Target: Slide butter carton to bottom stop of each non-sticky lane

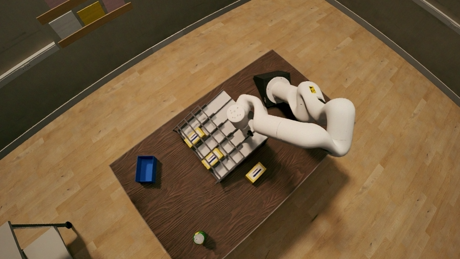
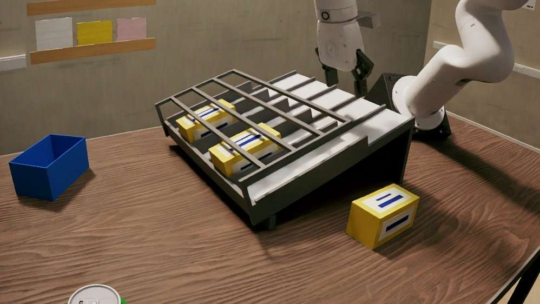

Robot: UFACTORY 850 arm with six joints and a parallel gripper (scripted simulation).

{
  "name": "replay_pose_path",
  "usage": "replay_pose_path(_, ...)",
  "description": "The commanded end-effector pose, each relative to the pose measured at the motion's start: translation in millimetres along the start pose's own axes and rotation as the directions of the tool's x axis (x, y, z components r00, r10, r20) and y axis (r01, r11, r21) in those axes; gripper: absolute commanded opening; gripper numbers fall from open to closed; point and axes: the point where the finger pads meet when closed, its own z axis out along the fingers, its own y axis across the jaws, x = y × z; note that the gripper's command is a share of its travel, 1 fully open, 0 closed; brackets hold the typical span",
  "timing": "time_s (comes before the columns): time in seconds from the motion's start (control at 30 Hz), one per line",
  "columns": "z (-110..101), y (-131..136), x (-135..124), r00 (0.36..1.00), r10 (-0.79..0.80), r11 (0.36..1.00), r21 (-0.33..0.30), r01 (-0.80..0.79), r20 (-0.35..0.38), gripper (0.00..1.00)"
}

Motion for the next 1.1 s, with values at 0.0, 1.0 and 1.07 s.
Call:
replay_pose_path(0.0,-0.6,-0.1,-0.4,1.000,0.000,1.000,0.001,0.000,0.001,1.00)
replay_pose_path(1.0,26.2,0.0,-0.2,1.000,0.000,1.000,0.001,0.000,0.001,0.00)
replay_pose_path(1.07,26.2,0.0,-0.2,1.000,0.000,1.000,0.001,0.000,0.001,0.00)
